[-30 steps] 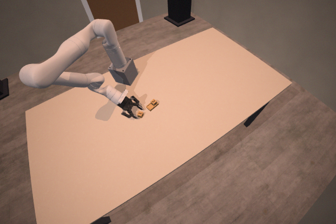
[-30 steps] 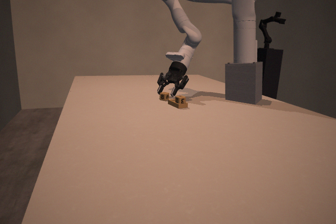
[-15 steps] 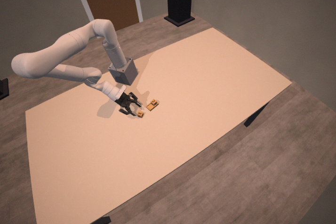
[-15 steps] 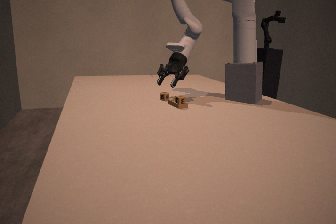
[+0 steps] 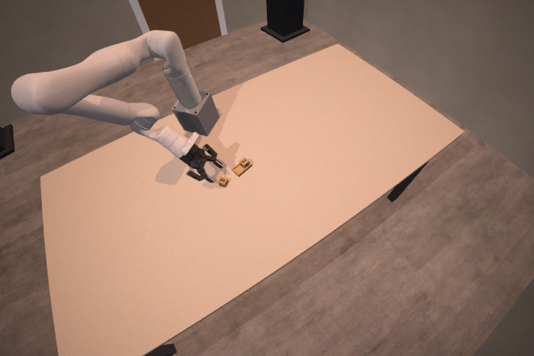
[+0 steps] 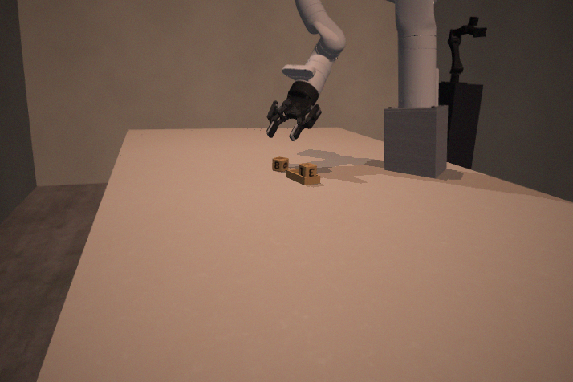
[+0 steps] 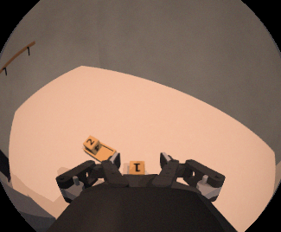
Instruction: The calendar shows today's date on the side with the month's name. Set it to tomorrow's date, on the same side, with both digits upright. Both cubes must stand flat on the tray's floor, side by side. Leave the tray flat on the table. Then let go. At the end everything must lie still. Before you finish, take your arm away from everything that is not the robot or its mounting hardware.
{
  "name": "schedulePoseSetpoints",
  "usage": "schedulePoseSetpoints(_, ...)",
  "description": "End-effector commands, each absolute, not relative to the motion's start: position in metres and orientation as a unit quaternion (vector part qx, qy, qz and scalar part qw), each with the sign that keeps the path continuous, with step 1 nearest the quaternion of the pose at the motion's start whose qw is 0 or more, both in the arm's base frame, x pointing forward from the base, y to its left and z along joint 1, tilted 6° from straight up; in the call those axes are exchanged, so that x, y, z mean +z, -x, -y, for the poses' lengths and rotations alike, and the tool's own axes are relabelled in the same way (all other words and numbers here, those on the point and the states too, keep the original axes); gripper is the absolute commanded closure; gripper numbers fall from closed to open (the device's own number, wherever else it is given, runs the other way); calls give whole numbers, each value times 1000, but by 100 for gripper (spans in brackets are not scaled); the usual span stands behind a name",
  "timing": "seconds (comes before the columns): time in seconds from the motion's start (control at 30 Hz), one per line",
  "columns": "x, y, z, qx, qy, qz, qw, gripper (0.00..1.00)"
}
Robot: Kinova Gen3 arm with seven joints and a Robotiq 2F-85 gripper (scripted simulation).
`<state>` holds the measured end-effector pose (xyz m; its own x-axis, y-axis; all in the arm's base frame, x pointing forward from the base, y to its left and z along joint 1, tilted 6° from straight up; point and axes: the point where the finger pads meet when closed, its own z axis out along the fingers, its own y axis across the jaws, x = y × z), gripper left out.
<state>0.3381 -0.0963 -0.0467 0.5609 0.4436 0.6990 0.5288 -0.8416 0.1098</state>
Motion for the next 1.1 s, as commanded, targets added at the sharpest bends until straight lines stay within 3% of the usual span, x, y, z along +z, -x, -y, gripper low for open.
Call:
schedulePoseSetpoints(0.0, -45, -337, 93, -378, 882, 275, 61, 33)
schedulePoseSetpoints(1.07, -42, -339, 93, -268, 921, 282, 28, 33)
